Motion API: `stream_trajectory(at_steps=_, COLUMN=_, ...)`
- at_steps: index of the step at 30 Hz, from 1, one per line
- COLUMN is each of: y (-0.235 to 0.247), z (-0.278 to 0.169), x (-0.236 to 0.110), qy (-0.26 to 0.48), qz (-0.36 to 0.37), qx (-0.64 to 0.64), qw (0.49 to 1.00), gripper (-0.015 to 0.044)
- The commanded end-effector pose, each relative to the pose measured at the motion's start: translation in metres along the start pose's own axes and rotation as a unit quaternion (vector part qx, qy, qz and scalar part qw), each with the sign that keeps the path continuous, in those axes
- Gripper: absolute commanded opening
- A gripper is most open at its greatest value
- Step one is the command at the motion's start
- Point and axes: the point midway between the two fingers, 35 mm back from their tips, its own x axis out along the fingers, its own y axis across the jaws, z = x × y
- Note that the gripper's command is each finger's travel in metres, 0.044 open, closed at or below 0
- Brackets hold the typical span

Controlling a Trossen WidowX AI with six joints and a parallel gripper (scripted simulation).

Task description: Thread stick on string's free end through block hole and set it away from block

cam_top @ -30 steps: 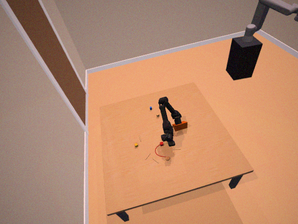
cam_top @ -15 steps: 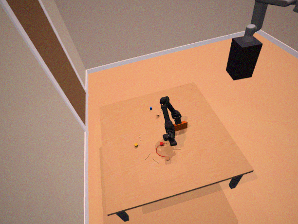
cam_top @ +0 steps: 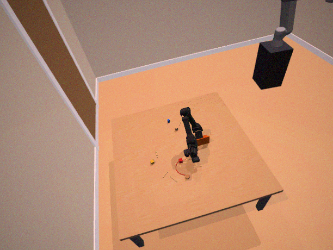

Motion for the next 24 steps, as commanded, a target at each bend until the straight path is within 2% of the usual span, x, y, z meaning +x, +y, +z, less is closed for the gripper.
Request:
stream_trajectory(at_steps=1, y=-0.001, z=-0.004, x=0.000, qy=0.002, qz=0.000, qx=0.000, qw=1.000, gripper=0.0000)
stream_trajectory(at_steps=24, y=0.000, z=-0.018, x=0.009, qy=0.002, qz=-0.013, qx=-0.002, qw=1.000, gripper=0.0000)
